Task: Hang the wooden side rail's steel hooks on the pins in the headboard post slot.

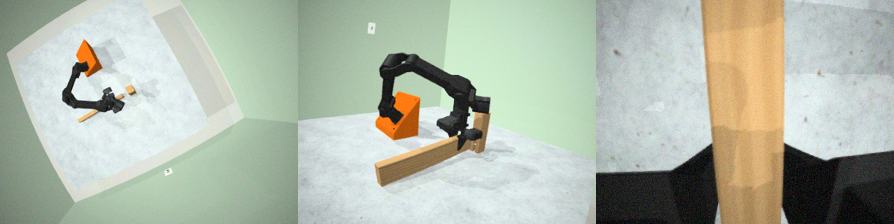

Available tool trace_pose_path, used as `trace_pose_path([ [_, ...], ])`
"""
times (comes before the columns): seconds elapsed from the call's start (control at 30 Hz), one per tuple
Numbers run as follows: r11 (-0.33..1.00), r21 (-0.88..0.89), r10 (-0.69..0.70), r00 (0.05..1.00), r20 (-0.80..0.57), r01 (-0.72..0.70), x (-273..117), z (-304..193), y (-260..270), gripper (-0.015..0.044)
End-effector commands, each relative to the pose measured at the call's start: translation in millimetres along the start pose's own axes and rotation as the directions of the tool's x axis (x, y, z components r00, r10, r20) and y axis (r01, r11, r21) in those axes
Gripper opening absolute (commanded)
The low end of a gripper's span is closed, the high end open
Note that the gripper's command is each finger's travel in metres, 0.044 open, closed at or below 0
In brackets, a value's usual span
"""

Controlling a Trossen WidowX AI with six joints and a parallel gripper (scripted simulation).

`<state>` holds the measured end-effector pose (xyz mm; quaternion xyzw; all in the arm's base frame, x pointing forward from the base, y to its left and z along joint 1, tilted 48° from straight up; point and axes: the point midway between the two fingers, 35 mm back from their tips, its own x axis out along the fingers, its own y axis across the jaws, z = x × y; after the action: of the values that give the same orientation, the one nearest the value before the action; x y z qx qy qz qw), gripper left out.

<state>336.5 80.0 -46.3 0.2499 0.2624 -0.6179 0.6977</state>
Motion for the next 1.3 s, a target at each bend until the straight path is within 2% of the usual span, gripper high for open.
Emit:
trace_pose_path([
  [0.0,1.000,0.004,0.007,1.000,-0.004,-0.007,-2.5,-2.6,0.5,0.0000],
  [1.27,1.000,0.004,0.007,1.000,-0.004,-0.007,-2.5,-6.3,1.3,0.0000],
])
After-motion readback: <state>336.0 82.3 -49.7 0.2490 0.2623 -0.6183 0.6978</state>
